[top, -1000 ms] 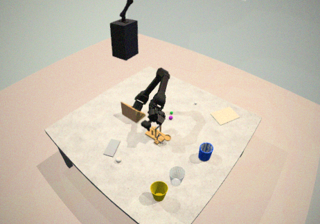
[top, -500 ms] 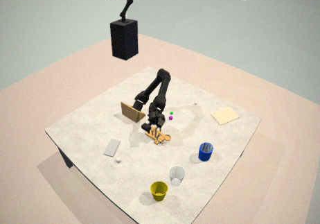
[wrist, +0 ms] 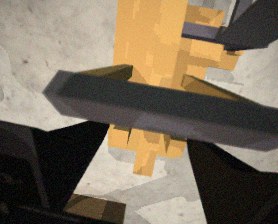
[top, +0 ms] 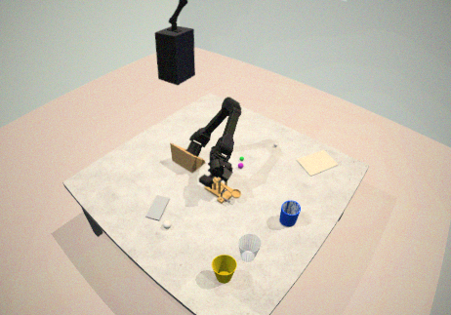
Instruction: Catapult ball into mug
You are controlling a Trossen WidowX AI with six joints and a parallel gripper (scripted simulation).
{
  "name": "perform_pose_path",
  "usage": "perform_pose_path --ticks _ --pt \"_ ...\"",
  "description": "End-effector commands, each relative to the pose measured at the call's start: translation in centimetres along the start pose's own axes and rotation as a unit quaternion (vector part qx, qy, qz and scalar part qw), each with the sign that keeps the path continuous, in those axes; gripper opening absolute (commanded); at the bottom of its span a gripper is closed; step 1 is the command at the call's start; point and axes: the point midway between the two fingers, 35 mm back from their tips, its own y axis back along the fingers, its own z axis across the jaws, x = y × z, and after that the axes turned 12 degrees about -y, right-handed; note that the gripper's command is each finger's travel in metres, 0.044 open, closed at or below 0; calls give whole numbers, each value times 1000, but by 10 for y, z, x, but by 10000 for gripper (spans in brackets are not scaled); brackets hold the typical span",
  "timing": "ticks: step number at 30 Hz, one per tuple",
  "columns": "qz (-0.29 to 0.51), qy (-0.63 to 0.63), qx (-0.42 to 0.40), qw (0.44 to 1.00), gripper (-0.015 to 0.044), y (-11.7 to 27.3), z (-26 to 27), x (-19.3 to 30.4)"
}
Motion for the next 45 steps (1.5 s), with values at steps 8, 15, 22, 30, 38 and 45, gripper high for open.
perform_pose_path --ticks 8,15,22,30,38,45 --pt "0 0 0 1000 131 0 0 0" --pt "0 -1 0 1000 6 39 0 -1" --pt "0 25 0 1000 0 51 3 -3" --pt "-1 161 1 987 0 51 20 -20" --pt "-2 296 1 955 0 51 37 -36" --pt "-2 410 -1 912 0 49 51 -52"
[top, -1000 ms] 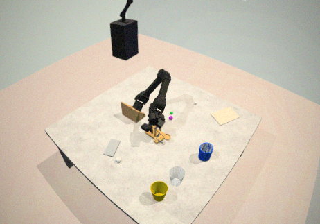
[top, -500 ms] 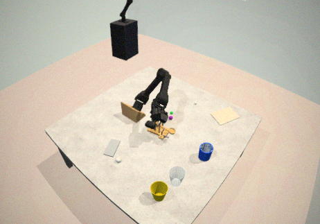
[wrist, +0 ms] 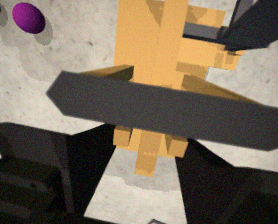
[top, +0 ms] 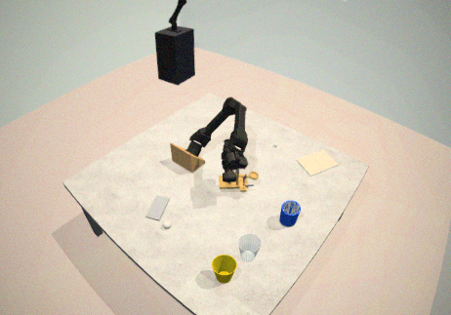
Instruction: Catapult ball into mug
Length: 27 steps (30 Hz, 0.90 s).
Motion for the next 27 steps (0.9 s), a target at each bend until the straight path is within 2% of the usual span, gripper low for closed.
perform_pose_path --ticks 1,7,27 --pt "-8 75 3 997 0 3 -2 -15" --pt "-9 151 2 988 0 2 -9 -30" --pt "-9 153 3 988 0 -17 -13 -32"
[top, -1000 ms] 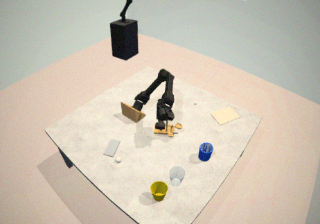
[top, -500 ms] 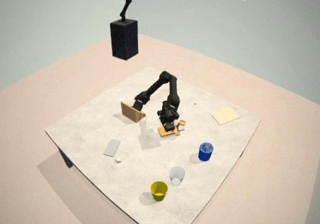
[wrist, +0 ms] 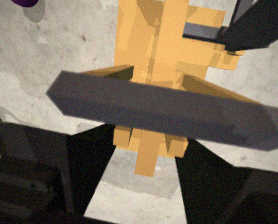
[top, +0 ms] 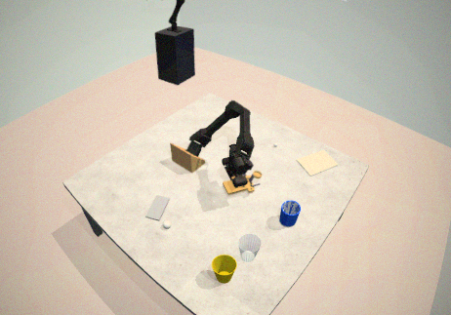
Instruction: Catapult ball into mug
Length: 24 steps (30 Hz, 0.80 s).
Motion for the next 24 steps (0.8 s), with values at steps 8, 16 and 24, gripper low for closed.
perform_pose_path --ticks 8,16,24 --pt "-7 -3 3 1000 0 -16 -2 -1" --pt "-7 -3 2 1000 0 -29 -2 -1" --pt "-1 1 0 1000 0 -29 -1 -1"
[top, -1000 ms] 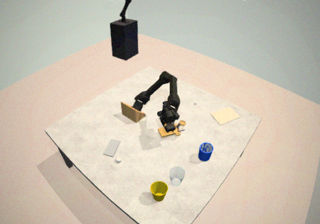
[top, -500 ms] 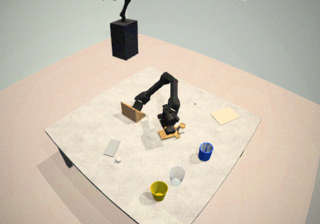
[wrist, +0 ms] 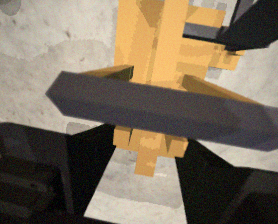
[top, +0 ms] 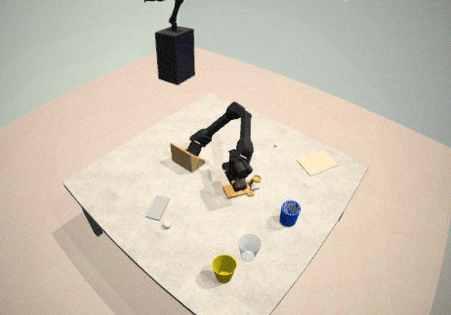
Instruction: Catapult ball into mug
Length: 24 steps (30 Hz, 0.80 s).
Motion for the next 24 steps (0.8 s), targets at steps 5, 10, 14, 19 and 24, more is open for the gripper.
perform_pose_path --ticks 5,10,14,19,24 --pt "0 1 0 1000 131 1 0 0" --pt "0 1 0 1000 263 1 0 0" --pt "0 1 0 1000 368 1 0 0" --pt "2 0 2 1000 440 50 -5 -1" --pt "2 -1 1 1000 440 100 0 2"
